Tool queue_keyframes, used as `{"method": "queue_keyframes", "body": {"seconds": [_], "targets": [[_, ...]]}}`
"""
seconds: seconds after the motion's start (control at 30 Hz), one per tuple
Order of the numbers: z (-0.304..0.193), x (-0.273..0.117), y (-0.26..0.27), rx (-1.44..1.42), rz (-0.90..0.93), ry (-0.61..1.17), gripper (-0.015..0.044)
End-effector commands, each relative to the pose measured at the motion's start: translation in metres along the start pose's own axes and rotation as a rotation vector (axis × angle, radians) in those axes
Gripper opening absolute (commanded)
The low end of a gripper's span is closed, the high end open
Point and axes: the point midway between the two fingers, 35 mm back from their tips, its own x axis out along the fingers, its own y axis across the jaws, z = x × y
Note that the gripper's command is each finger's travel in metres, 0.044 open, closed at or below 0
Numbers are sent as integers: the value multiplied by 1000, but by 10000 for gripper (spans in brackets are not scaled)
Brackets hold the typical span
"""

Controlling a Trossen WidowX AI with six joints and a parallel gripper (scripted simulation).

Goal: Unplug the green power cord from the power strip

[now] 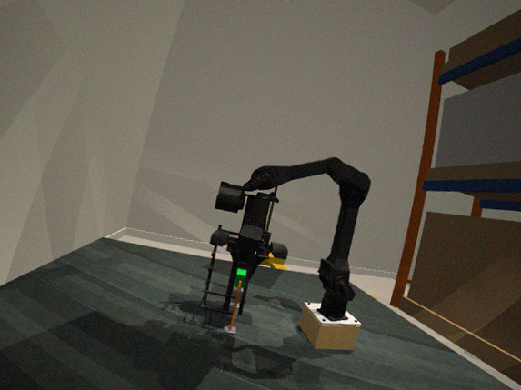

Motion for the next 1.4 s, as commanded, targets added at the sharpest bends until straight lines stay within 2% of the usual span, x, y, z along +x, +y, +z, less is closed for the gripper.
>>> {"method": "queue_keyframes", "body": {"seconds": [0.0,0.53,1.0,1.1,1.37], "targets": [[-5,0,-1,-2,-3,-3,160],[-31,0,-2,-3,-3,-1,160],[-32,12,-2,-3,-3,-1,160],[-33,10,-3,2,-6,2,81],[-33,10,-3,2,-6,2,28]]}}
